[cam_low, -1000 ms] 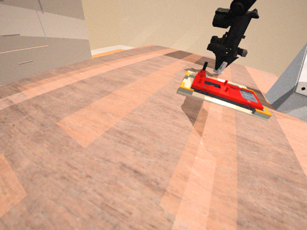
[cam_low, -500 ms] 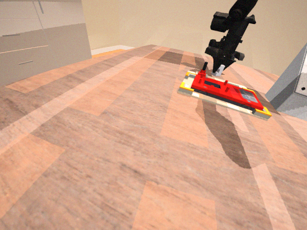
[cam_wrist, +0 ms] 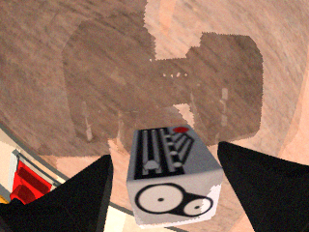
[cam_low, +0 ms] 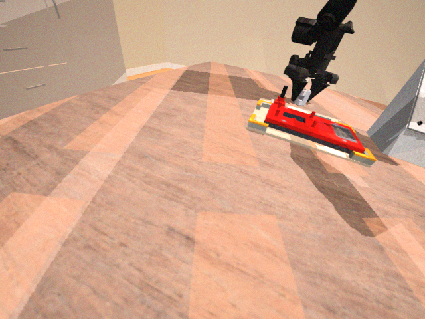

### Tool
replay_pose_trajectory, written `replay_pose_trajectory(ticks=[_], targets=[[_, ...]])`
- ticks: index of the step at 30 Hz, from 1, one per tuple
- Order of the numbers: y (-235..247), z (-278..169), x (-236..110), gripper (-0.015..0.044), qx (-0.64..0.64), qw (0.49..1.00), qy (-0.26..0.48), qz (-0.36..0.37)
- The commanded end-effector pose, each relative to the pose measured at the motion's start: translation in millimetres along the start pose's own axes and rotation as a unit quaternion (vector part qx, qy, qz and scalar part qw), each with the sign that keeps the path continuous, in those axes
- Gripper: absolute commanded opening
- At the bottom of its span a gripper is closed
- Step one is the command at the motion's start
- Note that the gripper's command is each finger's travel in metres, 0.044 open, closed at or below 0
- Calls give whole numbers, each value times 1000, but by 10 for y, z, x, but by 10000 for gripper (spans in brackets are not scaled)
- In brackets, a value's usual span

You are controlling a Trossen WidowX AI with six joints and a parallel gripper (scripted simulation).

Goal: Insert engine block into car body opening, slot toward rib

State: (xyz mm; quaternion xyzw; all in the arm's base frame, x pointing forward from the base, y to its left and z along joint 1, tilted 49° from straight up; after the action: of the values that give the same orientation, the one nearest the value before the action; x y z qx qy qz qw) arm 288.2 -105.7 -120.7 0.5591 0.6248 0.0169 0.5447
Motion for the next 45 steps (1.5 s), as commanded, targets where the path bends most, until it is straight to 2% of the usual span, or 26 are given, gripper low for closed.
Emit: replay_pose_trajectory(ticks=[1, 2, 8, 18, 35, 39, 45], targets=[[-5, -1, 1, 420, 0, 1000, 0, -1], [-5, -1, 1, 440, 0, 1000, 0, -1], [-2, 9, -32, 440, 1, 1000, 5, -2], [1, 31, -444, 440, 2, 1000, 10, -3], [-10, 16, -414, 440, 7, 1000, 13, -1], [-3, 21, -695, 440, -1, 1000, 9, -3], [4, 33, -720, 440, -1, 1000, 9, -3]])
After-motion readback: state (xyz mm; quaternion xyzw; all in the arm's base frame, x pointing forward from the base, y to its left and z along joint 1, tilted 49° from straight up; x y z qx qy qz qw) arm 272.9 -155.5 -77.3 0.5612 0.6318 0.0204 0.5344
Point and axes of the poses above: the point midway between the two fingers, 35 mm back from their tips, its own x axis out along the fingers, its own y axis across the jaws, z = x × y, the point moved 6 cm from there along -x, back along the fingers, and after that the axes turned 11 degrees about -x, right-handed, at the moved point
